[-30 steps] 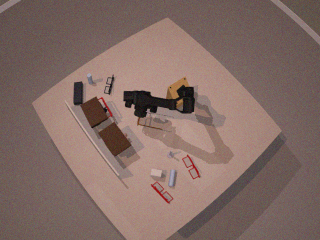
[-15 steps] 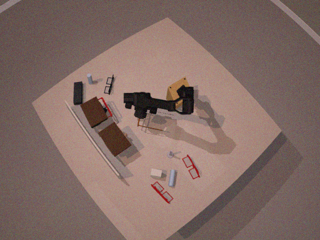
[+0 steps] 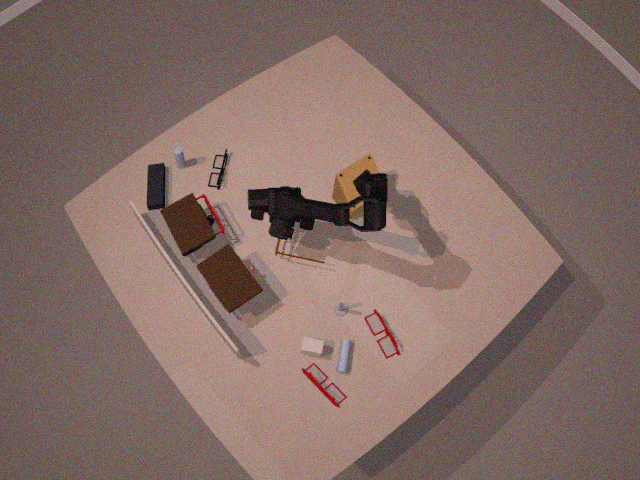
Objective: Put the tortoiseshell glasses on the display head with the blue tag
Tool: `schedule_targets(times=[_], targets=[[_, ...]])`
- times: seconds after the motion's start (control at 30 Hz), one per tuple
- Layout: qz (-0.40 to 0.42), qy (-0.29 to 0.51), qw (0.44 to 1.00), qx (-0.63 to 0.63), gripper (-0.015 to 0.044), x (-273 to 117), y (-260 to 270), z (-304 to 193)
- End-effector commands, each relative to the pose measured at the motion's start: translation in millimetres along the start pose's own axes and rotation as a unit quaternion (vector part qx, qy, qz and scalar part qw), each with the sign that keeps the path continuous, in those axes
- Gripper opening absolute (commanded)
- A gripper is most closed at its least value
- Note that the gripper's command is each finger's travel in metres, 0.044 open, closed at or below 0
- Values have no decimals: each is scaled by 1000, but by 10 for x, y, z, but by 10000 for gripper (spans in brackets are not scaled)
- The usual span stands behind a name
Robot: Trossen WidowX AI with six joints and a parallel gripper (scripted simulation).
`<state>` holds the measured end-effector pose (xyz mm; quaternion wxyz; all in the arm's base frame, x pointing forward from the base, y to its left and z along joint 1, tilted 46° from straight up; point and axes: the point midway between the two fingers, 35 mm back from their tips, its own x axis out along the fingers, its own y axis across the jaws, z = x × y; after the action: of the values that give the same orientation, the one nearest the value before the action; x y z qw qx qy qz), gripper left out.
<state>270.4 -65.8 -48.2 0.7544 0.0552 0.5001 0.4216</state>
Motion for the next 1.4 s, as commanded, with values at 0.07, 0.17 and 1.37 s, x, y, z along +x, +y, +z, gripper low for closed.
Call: schedule_targets(times=[0.07,0.17,1.37], targets=[[6,-1,1000,7,0,88,31,-25],[6,-1,1000,7,0,118,36,-27],[4,-1,1000,2,107,180,71,-18]])
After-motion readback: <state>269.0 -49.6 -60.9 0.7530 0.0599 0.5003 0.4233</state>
